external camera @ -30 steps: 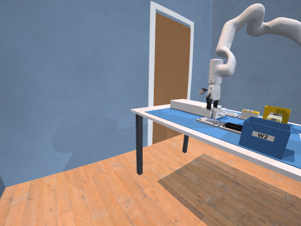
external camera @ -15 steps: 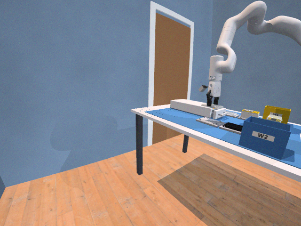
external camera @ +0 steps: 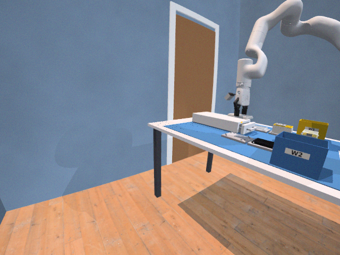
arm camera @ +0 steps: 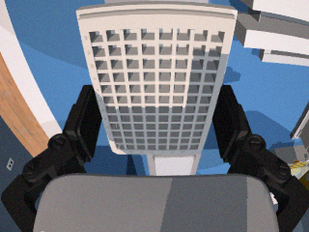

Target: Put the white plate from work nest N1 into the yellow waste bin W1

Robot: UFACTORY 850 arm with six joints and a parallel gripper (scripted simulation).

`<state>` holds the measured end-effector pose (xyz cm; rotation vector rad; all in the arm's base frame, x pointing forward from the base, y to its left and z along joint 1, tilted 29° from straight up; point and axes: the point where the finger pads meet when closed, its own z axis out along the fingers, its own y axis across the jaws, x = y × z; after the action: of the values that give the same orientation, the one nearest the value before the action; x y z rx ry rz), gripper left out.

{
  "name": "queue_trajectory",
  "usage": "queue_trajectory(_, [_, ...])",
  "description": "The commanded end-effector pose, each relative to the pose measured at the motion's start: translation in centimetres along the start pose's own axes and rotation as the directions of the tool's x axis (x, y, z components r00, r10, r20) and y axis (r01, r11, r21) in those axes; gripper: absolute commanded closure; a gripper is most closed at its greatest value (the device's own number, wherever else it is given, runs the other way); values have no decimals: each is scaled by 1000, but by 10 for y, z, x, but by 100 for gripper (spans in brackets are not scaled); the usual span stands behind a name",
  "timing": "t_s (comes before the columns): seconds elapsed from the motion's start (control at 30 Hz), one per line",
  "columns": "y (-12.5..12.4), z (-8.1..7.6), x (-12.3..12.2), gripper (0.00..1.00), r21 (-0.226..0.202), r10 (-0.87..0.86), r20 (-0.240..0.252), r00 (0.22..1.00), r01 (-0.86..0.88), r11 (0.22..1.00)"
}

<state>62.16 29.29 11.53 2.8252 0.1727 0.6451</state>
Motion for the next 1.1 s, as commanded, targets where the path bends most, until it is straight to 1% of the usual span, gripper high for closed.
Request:
queue_trajectory(0.0, [0,-7,1,100,1,0,-1,1000,0,1000])
queue_trajectory(0.37, [0,-7,1,100,1,0,-1,1000,0,1000])
queue_trajectory(0.43, [4,-7,-2,100,1,-44,-1,999,44,999])
queue_trajectory(1.07, [43,-7,-26,100,1,-44,-1,999,44,999])
